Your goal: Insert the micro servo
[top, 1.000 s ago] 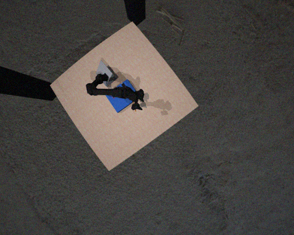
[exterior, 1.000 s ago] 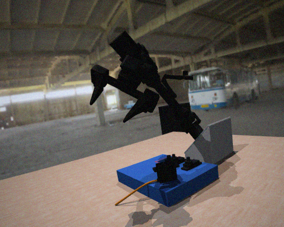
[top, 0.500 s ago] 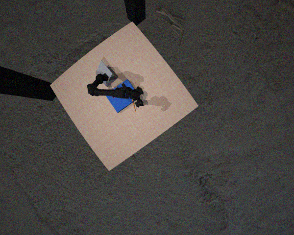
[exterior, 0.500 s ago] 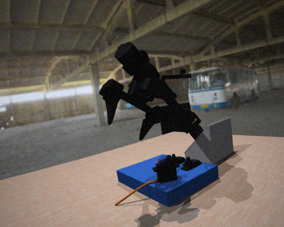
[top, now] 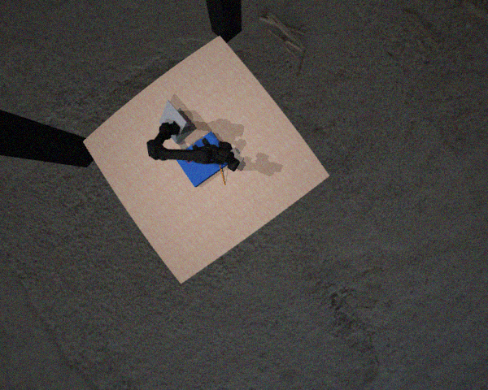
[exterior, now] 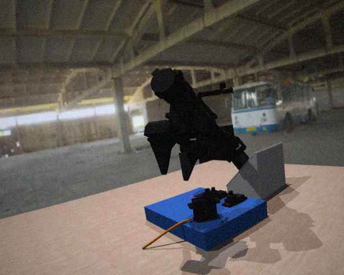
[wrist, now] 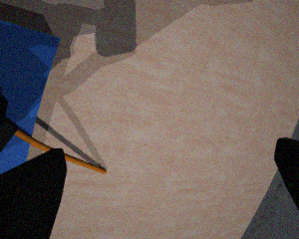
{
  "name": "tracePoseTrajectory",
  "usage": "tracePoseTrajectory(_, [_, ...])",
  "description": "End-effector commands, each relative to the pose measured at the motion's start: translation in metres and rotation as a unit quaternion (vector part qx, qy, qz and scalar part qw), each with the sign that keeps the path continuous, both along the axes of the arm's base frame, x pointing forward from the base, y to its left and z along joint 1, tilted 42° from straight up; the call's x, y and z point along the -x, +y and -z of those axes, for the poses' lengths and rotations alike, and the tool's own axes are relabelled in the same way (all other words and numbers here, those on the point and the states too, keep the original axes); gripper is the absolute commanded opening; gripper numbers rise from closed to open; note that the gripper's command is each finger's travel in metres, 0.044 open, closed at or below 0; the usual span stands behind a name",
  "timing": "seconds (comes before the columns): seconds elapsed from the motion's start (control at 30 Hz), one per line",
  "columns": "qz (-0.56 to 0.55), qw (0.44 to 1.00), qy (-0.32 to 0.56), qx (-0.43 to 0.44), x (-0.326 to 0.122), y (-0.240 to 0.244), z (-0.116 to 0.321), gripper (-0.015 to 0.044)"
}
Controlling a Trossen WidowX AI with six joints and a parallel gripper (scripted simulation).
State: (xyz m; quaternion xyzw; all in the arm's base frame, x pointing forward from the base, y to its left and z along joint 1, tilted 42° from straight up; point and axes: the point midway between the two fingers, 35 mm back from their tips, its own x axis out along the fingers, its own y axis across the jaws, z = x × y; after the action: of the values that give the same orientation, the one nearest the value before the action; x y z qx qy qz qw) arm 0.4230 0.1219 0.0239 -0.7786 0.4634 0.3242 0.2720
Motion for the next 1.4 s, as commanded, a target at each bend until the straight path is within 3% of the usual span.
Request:
tracePoseTrajectory(0.0, [-0.021, 0.998, 0.055, 0.020, 0.011, -0.007, 0.007, 0.0440])
tracePoseTrajectory(0.67, [-0.137, 0.922, 0.350, 0.097, 0.074, -0.044, 0.016, 0.0440])
tracePoseTrajectory(1.37, [-0.140, 0.917, 0.359, 0.099, 0.077, -0.066, 0.040, 0.0440])
